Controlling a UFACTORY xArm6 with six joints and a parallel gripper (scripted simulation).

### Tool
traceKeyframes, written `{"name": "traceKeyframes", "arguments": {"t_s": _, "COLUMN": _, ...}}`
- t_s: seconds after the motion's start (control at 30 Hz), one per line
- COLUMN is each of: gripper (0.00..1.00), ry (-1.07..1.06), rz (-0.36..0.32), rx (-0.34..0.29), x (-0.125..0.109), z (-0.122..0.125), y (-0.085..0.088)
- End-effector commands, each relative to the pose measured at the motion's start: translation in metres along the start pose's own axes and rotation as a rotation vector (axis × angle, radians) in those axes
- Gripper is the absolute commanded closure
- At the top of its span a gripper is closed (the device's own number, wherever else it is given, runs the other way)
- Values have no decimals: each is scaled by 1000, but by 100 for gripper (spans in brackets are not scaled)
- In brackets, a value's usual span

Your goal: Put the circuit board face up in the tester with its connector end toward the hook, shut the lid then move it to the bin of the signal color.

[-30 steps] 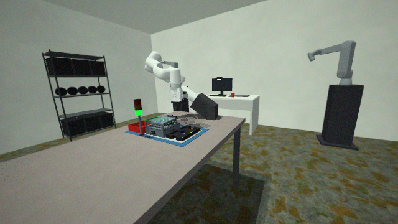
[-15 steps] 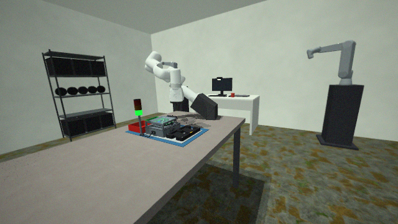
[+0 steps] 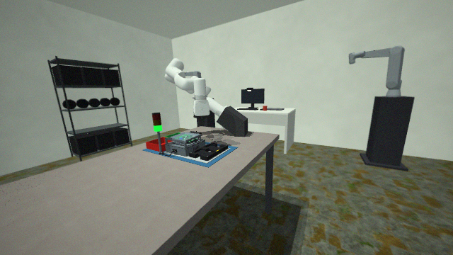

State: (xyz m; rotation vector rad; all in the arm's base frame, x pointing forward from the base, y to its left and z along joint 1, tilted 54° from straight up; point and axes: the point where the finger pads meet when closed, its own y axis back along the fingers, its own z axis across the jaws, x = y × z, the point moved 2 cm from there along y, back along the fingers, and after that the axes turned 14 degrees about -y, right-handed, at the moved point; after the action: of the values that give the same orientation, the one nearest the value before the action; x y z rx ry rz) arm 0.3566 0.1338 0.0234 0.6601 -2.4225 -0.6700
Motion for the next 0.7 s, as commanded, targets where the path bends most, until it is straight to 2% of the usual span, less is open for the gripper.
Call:
{"name": "traceKeyframes", "arguments": {"t_s": 0.0, "gripper": 100, "ry": 166, "rz": 1, "rx": -7, "x": -1, "z": 0, "y": 1}}
{"name": "traceKeyframes", "arguments": {"t_s": 0.43, "gripper": 100, "ry": 511, "rz": 0, "rx": -7, "x": -1, "z": 0, "y": 1}}
{"name": "traceKeyframes", "arguments": {"t_s": 0.67, "gripper": 100, "ry": 593, "rz": 0, "rx": -7, "x": -1, "z": 0, "y": 1}}
